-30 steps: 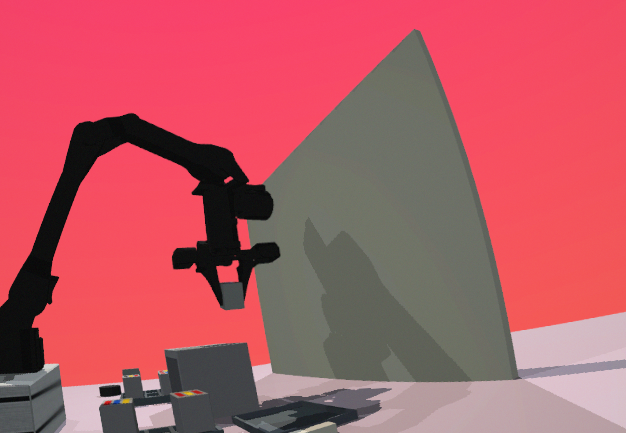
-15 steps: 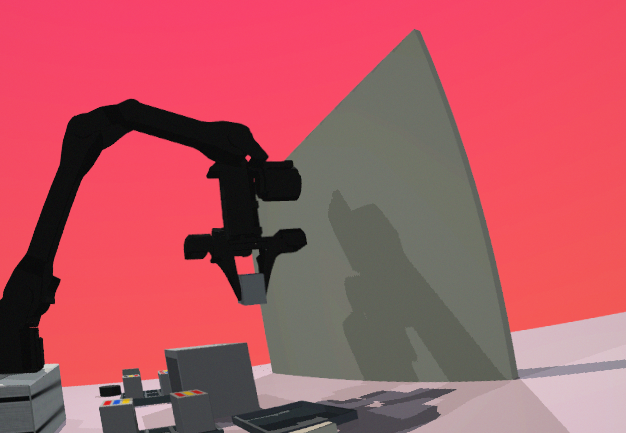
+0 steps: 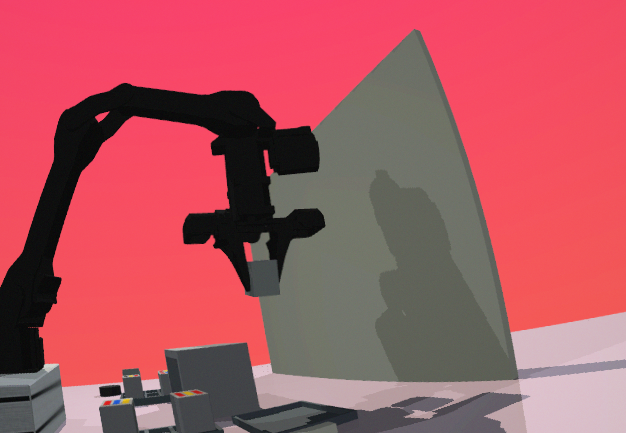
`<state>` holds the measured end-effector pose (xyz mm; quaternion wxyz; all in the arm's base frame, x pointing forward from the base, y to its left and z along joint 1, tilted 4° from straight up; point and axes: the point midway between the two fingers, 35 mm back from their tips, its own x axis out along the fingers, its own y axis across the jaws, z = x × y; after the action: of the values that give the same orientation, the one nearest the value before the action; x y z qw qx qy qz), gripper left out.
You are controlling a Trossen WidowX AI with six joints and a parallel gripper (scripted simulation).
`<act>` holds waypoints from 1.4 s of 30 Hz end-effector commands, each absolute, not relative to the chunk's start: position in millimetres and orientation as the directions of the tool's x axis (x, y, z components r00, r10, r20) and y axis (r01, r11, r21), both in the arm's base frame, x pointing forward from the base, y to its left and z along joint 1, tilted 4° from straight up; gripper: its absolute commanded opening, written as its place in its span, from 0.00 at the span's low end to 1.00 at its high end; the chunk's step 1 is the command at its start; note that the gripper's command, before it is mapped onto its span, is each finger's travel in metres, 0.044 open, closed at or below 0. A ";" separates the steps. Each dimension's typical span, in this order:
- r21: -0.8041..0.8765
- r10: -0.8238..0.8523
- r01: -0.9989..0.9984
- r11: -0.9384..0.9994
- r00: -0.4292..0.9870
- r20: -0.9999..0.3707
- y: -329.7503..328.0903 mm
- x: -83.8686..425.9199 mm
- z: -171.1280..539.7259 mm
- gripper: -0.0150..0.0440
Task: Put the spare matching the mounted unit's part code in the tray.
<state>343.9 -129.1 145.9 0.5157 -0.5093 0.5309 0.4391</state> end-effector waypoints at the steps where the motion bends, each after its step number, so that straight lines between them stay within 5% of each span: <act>1: -0.063 -0.087 -0.995 0.082 0.056 -0.995 -151.9 337.8 149.5 0.25; 42: -0.065 -0.092 -0.996 0.063 0.059 -0.994 -199.6 327.0 125.4 0.25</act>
<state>325.7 -199.3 128.7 0.5082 -0.5192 0.5257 0.4425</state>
